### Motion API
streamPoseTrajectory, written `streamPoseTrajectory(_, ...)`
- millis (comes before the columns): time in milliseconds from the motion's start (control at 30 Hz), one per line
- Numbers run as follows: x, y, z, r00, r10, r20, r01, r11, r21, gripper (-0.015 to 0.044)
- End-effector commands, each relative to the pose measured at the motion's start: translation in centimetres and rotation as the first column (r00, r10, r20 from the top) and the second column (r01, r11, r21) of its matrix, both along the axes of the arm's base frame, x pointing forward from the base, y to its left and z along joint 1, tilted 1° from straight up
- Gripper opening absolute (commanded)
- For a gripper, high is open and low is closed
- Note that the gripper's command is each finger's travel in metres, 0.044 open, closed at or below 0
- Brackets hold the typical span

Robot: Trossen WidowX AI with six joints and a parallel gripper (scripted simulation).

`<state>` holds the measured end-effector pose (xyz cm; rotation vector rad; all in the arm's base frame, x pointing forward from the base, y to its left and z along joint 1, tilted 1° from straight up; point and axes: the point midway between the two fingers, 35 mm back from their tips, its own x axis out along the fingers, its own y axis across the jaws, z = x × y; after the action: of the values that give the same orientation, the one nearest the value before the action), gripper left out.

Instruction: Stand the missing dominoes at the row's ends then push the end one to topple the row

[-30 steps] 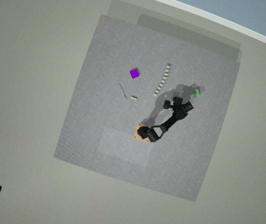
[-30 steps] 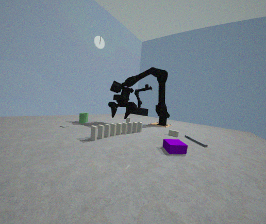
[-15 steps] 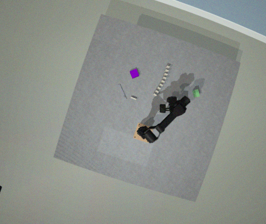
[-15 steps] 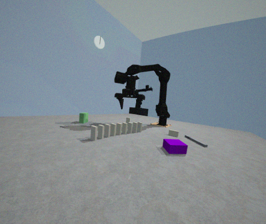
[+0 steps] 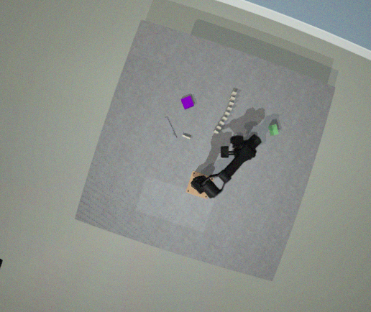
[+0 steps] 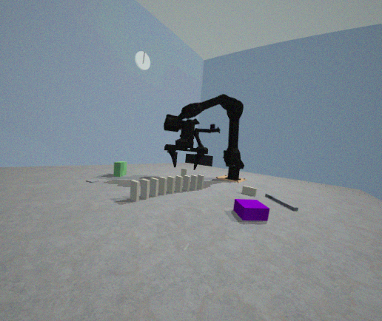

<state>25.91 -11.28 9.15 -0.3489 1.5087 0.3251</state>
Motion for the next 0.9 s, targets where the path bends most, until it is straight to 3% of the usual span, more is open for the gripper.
streamPoseTrajectory(0, 0.0, 0.0, -1.1, 1.0, 0.005, -0.002, -0.005, 1.0, -0.004, 0.044)
streamPoseTrajectory(400, 0.0, 0.0, -2.6, 1.0, 0.005, -0.002, -0.005, 1.0, -0.004, 0.044)
streamPoseTrajectory(800, 0.0, 0.0, -2.6, 1.0, 0.005, -0.002, -0.005, 1.0, -0.004, 0.0125)
streamPoseTrajectory(867, 0.0, 0.0, -2.6, 1.0, 0.005, -0.002, -0.005, 1.0, -0.004, 0.0107)
